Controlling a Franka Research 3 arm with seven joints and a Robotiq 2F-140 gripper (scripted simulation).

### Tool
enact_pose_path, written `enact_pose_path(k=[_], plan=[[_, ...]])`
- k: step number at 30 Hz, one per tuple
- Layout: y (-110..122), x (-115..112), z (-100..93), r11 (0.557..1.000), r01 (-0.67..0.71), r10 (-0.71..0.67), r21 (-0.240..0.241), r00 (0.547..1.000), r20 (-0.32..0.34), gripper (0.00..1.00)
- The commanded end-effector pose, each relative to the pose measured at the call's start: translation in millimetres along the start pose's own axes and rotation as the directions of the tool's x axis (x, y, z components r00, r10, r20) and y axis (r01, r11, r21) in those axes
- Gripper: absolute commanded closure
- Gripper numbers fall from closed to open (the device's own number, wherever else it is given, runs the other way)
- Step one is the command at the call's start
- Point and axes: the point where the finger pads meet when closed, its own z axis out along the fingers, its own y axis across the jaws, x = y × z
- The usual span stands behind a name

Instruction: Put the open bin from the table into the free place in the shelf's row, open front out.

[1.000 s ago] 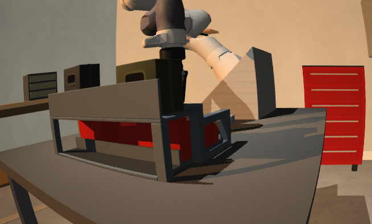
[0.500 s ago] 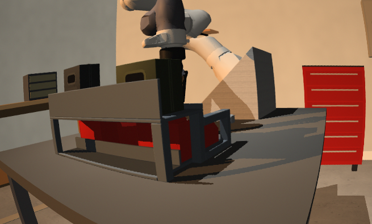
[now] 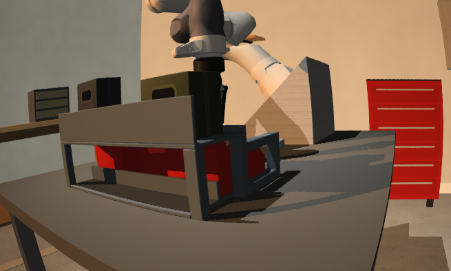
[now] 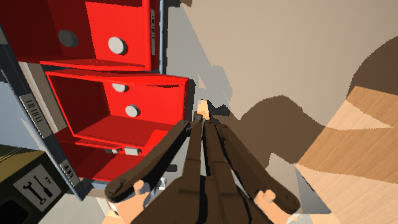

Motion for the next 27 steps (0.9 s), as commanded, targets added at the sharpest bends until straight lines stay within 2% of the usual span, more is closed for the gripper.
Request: enact_pose_path(k=[1,18,27], plan=[[-0.2,0.0,0.0,1.000,-0.005,0.005,0.001,1.000,0.001,1.00],[-2.9,0.0,-0.1,1.000,-0.005,0.005,0.001,1.000,0.001,1.00],[-11.4,0.1,-0.1,1.000,-0.005,0.005,0.001,1.000,0.001,1.00]])
